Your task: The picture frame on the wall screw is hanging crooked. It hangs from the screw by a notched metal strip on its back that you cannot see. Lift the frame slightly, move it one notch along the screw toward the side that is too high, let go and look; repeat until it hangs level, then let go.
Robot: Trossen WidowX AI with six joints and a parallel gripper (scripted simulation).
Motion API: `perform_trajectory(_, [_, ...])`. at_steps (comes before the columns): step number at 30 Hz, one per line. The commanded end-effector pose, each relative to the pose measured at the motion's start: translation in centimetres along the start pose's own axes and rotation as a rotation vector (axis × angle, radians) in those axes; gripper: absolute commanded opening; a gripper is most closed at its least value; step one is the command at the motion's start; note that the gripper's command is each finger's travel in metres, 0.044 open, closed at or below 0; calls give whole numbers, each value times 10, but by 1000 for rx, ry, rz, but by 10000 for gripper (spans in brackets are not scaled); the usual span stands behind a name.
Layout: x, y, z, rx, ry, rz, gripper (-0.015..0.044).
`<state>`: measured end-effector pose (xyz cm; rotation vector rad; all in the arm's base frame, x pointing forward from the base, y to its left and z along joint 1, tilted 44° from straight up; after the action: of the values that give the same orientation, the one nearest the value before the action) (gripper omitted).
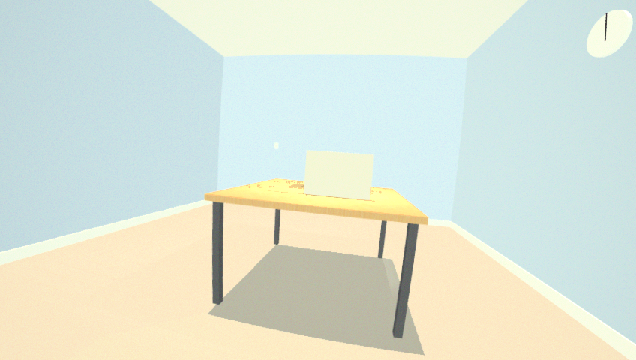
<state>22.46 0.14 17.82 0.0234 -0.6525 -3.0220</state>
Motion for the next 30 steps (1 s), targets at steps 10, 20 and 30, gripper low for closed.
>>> perform_trajectory(10, [-24, 3, 6, -4, 1, -5, 260])
perform_trajectory(20, [-81, 1, 0, -4, 4, -6, 260])
perform_trajectory(30, [-81, 1, 0, -4, 4, -6, 260])
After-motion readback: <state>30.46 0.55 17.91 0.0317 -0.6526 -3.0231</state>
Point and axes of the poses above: the point midway between the two fingers, 35 mm back from their tips, its own x axis back along the fingers, its own y axis across the jaws, z = x × y, the point moved 5 cm from there along x, back along the fingers, and after that the axes turned 5 degrees about -x, right-handed, at the moved point
